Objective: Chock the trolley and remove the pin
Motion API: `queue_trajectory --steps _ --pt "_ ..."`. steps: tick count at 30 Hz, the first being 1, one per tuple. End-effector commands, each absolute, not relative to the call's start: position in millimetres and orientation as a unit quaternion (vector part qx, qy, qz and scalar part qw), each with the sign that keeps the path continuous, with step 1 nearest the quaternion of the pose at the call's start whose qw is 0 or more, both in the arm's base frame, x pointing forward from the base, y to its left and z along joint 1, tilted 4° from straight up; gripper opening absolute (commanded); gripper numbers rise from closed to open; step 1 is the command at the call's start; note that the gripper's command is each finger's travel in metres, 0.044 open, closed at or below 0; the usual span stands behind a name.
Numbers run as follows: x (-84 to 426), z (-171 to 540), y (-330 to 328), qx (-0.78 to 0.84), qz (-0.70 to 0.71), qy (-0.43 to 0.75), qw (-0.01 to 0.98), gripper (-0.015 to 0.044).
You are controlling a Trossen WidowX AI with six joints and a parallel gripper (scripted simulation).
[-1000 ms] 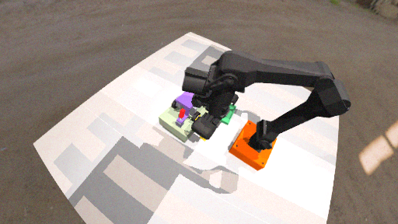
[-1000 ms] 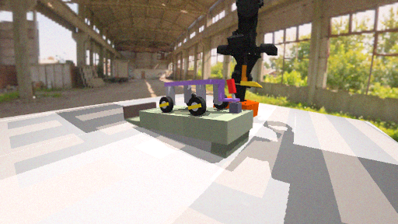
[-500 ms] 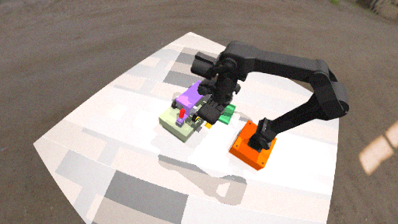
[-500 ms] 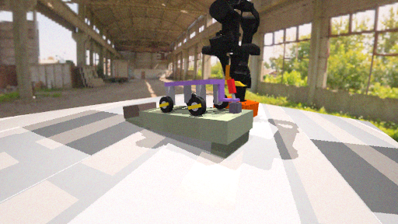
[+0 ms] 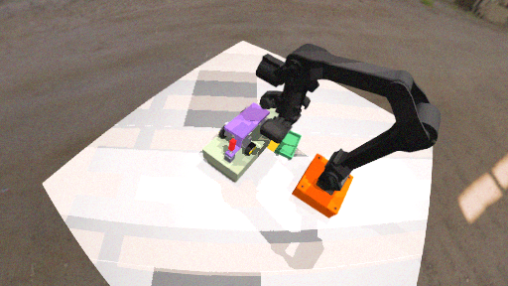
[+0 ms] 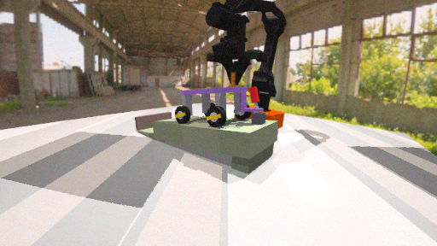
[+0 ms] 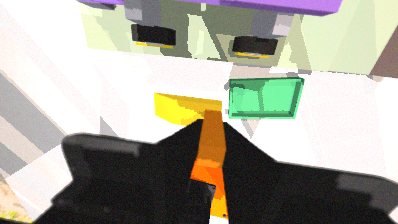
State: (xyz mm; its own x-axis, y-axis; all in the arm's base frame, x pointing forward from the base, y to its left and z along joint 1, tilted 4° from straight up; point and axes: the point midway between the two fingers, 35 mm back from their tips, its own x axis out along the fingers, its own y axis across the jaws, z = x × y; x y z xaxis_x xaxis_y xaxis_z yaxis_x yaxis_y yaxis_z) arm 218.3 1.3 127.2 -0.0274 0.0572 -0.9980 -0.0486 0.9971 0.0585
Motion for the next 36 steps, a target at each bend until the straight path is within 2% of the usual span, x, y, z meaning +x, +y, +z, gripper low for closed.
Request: queue_trajectory --steps 1,36 --pt "222 126 -11 0.0 0.038 0.714 0.699 0.0" --pt "257 108 -138 0.015 0.053 0.714 0.698 0.0"
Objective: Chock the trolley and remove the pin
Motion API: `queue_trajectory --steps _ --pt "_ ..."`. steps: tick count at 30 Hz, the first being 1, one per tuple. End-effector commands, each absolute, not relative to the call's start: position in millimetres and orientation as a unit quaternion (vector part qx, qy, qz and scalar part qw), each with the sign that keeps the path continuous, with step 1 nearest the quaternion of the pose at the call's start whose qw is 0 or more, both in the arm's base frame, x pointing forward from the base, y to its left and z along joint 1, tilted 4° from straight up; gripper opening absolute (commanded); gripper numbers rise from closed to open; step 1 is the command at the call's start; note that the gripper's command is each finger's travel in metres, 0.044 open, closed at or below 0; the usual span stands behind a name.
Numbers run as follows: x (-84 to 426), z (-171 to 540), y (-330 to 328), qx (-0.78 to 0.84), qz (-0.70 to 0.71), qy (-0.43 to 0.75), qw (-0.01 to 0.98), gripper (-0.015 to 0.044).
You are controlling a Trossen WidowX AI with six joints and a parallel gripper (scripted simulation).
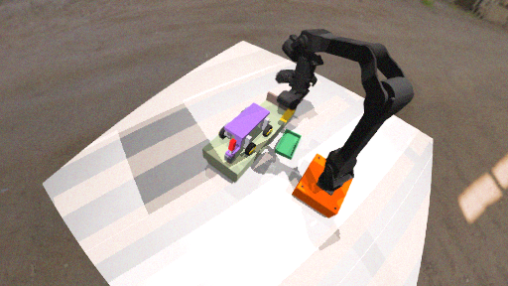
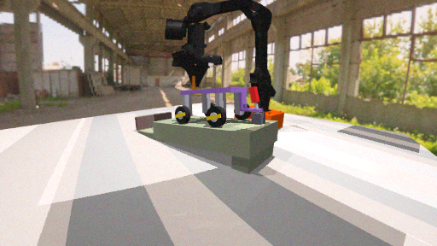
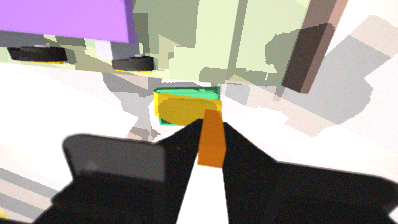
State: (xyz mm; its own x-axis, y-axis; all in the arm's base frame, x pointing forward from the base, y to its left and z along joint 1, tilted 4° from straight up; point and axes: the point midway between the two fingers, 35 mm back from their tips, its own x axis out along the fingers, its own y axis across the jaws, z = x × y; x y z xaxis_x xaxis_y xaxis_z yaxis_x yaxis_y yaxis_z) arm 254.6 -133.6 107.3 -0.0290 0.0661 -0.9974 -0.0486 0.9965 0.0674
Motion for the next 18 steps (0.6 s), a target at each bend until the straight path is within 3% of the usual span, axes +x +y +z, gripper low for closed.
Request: queue_trajectory --steps 1,18 --pt "257 108 -139 0.023 0.06 0.714 0.697 0.0" --pt "287 102 -142 0.034 0.071 0.712 0.697 0.0"
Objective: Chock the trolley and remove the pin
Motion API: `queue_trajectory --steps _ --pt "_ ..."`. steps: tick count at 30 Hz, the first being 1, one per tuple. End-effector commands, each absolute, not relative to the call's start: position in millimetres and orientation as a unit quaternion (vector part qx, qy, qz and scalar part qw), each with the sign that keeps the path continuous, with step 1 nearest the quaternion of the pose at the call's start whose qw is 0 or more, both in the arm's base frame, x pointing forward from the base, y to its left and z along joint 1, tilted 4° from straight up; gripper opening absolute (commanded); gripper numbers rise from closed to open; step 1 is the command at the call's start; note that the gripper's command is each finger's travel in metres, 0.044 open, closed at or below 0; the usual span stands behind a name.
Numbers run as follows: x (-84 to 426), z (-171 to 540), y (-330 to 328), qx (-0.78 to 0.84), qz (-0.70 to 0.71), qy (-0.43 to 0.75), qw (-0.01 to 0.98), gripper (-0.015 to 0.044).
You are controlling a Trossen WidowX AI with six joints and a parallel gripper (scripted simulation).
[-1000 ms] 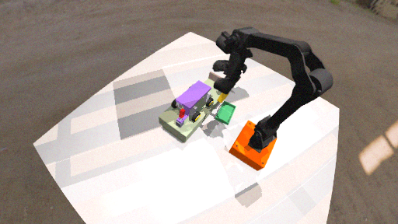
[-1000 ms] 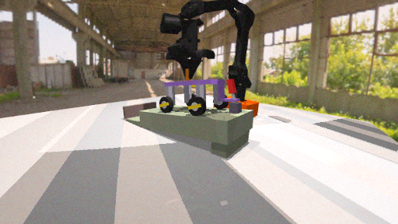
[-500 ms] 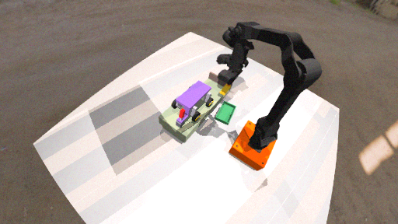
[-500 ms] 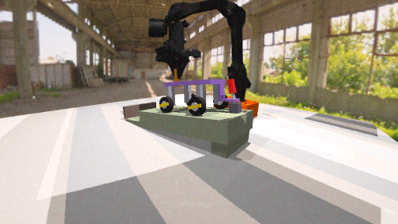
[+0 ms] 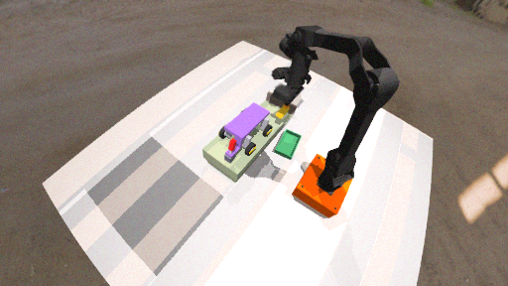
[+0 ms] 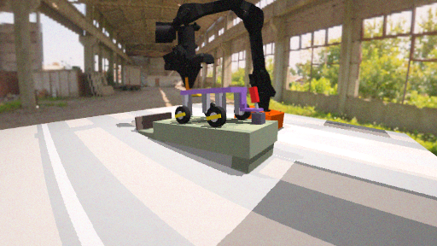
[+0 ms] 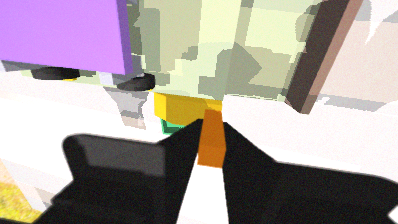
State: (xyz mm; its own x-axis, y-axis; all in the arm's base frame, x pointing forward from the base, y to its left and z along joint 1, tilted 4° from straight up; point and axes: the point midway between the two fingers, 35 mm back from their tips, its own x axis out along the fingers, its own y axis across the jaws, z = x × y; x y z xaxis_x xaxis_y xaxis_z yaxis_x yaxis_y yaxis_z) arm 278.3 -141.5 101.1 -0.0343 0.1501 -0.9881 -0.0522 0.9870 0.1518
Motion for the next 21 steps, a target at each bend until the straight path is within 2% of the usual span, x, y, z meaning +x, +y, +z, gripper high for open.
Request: queue_trajectory --steps 1,21 --pt "287 102 -142 0.034 0.071 0.712 0.697 0.0" --pt "287 55 -136 0.035 0.071 0.712 0.697 0.0"
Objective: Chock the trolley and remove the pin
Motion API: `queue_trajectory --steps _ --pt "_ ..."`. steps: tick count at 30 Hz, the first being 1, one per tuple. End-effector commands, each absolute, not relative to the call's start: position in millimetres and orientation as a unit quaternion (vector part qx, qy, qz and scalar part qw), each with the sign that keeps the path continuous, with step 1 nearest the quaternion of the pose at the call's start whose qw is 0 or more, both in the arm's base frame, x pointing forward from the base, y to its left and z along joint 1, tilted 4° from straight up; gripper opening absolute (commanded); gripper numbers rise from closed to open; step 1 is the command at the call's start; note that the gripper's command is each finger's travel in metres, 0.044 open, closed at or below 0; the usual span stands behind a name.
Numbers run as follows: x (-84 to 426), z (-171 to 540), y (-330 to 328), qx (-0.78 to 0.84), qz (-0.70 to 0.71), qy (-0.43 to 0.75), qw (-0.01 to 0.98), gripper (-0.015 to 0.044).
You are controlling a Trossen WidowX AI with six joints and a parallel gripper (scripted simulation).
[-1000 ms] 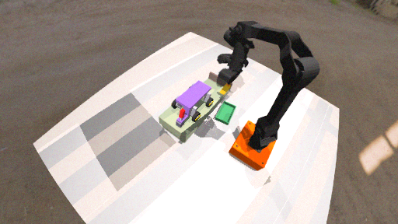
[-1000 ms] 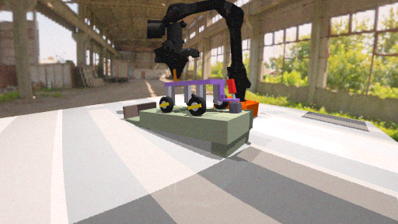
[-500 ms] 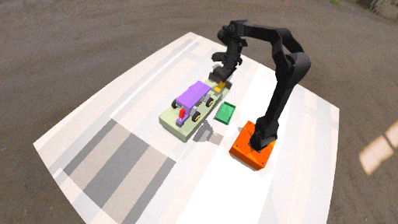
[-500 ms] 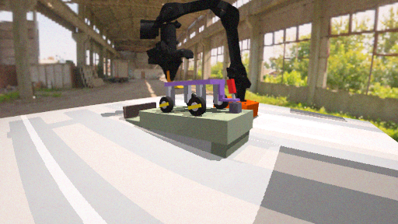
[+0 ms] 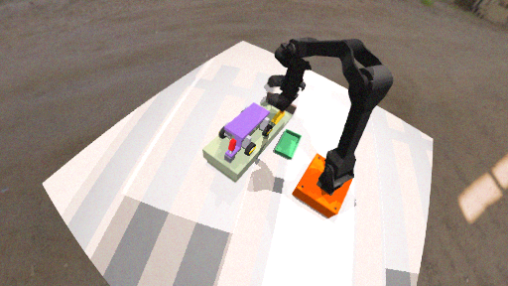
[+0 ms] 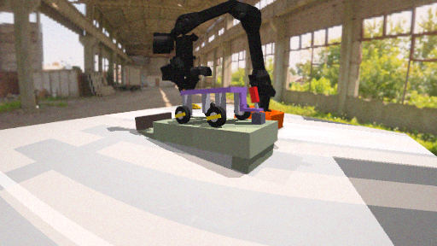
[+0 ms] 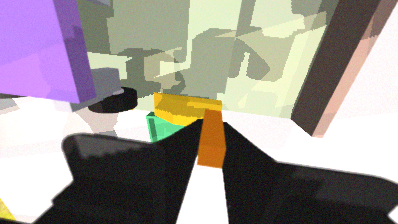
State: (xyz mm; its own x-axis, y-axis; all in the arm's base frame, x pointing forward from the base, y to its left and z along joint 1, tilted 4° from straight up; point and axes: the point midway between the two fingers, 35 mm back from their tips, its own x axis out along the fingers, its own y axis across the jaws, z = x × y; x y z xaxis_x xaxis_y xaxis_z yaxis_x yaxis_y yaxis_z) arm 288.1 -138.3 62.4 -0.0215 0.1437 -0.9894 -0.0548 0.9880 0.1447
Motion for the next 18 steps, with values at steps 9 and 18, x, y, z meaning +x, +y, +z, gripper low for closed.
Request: queue_trajectory --steps 9,18 --pt "286 38 -132 0.035 0.071 0.712 0.697 0.0" --pt "286 41 -125 0.035 0.072 0.712 0.697 0.0"
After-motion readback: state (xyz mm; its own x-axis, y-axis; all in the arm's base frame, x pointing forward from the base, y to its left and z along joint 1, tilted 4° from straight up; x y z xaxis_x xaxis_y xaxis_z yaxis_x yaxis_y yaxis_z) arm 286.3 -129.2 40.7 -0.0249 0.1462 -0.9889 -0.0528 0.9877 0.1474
